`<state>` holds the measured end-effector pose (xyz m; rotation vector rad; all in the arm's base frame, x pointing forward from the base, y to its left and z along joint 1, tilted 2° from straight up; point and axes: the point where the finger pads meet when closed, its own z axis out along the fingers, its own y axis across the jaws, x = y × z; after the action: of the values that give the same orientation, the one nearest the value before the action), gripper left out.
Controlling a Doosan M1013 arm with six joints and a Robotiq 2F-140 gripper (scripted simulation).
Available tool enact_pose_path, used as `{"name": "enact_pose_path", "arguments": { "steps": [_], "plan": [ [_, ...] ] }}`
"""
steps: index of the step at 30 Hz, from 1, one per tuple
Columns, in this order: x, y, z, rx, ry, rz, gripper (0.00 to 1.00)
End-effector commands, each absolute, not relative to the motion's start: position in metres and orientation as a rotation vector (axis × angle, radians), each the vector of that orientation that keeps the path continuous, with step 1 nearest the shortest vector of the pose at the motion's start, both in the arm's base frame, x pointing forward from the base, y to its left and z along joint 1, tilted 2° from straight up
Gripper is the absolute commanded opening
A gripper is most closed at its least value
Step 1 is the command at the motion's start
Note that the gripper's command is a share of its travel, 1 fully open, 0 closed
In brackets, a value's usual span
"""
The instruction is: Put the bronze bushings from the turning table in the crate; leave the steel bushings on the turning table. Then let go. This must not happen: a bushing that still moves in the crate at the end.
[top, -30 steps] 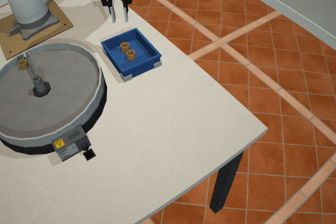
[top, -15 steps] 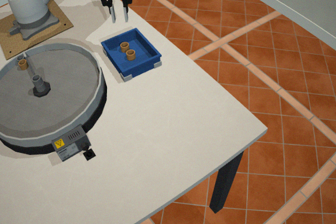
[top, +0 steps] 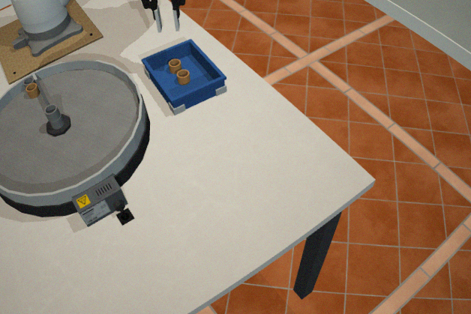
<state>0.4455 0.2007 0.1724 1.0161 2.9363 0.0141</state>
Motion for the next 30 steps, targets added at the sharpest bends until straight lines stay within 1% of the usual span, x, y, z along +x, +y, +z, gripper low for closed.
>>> {"name": "enact_pose_path", "arguments": {
  "steps": [1,2,3,10,17,19,30],
  "plan": [
    [0.445,0.201,0.172,1.016,2.936,0.014,0.24],
    [0.445,0.201,0.172,1.016,2.936,0.014,0.24],
    [0.445,0.201,0.172,1.016,2.936,0.014,0.06],
    [0.443,0.193,0.172,0.991,2.960,0.006,0.06],
    [0.431,0.160,0.172,0.883,3.062,-0.012,0.06],
    [0.431,0.160,0.172,0.883,3.062,-0.012,0.06],
    [0.393,0.053,0.172,0.473,3.364,-0.081,0.06]
  ]
}}
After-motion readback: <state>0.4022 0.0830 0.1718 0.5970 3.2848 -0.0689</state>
